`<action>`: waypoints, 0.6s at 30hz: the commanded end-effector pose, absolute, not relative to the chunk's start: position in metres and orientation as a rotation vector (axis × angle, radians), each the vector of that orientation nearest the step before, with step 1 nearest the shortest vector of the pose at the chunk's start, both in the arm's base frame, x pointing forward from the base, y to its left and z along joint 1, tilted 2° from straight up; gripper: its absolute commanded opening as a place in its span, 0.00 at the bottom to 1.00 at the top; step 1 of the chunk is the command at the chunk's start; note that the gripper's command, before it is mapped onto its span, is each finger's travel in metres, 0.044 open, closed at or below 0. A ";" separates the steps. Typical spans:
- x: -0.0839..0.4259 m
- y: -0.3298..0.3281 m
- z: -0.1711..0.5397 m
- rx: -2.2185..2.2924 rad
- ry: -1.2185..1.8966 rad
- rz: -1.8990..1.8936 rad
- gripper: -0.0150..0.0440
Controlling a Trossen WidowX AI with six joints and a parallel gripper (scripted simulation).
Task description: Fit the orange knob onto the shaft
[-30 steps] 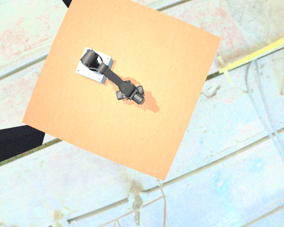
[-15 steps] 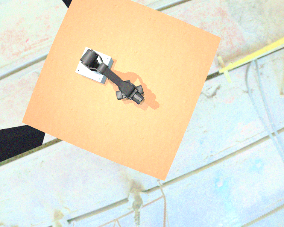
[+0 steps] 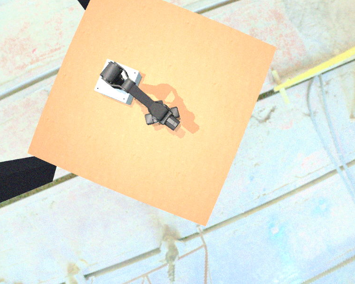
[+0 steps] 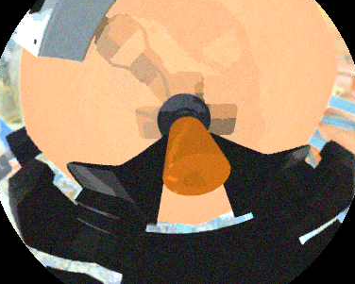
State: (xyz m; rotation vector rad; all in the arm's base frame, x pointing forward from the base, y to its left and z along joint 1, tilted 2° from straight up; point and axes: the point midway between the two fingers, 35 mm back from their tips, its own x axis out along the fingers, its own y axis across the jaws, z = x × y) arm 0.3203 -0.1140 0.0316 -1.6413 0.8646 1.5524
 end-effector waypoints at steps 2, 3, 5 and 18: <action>0.322 -0.114 0.035 -1.650 0.857 1.551 0.25; 0.323 -0.115 0.035 -1.650 0.857 1.551 0.25; 0.323 -0.115 0.037 -1.650 0.857 1.551 0.25; 0.323 -0.115 0.035 -1.796 0.714 1.688 0.25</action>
